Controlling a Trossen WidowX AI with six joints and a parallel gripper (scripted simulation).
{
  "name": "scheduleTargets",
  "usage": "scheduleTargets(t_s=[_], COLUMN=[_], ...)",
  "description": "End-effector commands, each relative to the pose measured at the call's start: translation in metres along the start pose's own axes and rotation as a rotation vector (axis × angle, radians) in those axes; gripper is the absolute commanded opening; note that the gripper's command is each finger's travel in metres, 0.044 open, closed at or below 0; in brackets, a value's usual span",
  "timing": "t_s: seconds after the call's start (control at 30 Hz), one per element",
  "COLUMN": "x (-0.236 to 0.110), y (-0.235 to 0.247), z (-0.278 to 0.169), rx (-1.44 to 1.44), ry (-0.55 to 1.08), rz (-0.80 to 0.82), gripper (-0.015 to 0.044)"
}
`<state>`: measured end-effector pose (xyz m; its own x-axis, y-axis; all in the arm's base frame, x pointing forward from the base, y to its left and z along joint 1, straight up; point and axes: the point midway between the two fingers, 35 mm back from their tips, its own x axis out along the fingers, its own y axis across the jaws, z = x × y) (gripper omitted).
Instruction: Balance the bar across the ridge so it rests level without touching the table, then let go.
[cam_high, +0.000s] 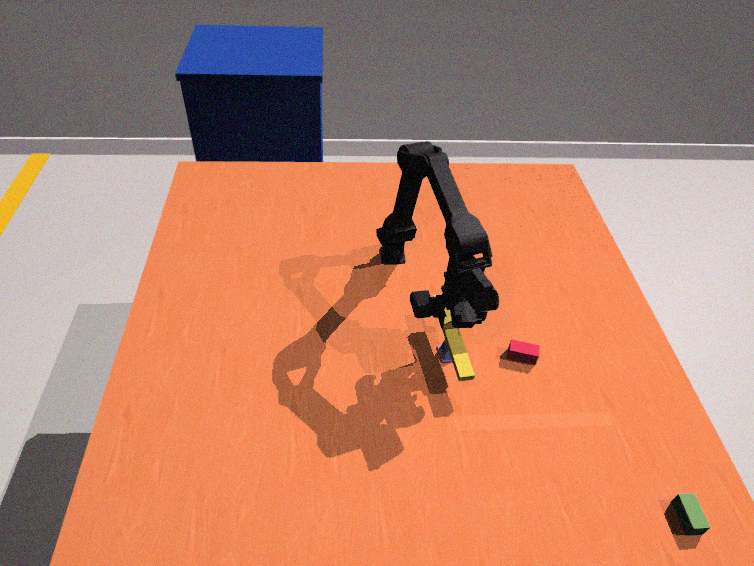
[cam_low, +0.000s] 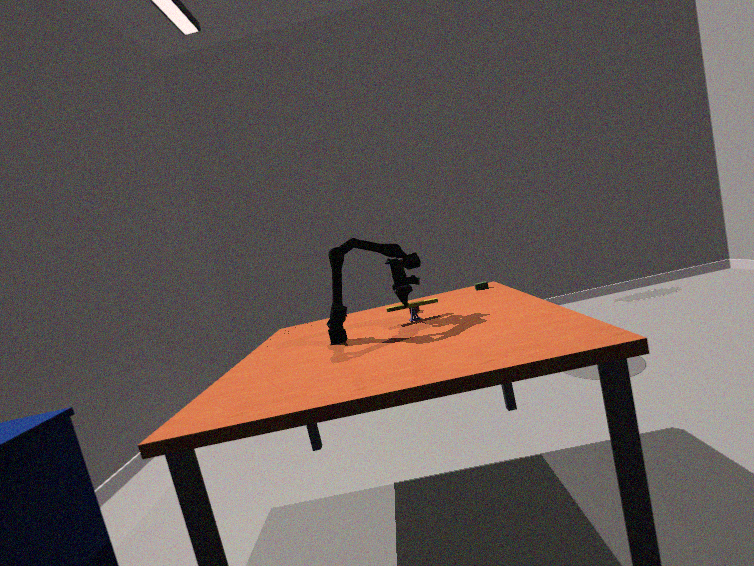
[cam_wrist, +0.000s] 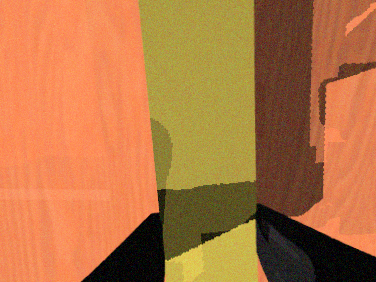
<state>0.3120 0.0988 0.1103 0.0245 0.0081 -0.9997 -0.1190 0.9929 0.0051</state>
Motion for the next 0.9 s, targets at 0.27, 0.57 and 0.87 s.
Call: scheduleTargets(t_s=[0.27, 0.57, 0.87], x=[0.001, 0.0018, 0.0025], y=[0.0001, 0.0001, 0.0001], z=[0.0004, 0.0005, 0.0005], rx=[0.003, 0.003, 0.003], ry=[-0.002, -0.002, -0.002], rz=[0.0, 0.0, 0.0], gripper=[0.0, 0.0, 0.0])
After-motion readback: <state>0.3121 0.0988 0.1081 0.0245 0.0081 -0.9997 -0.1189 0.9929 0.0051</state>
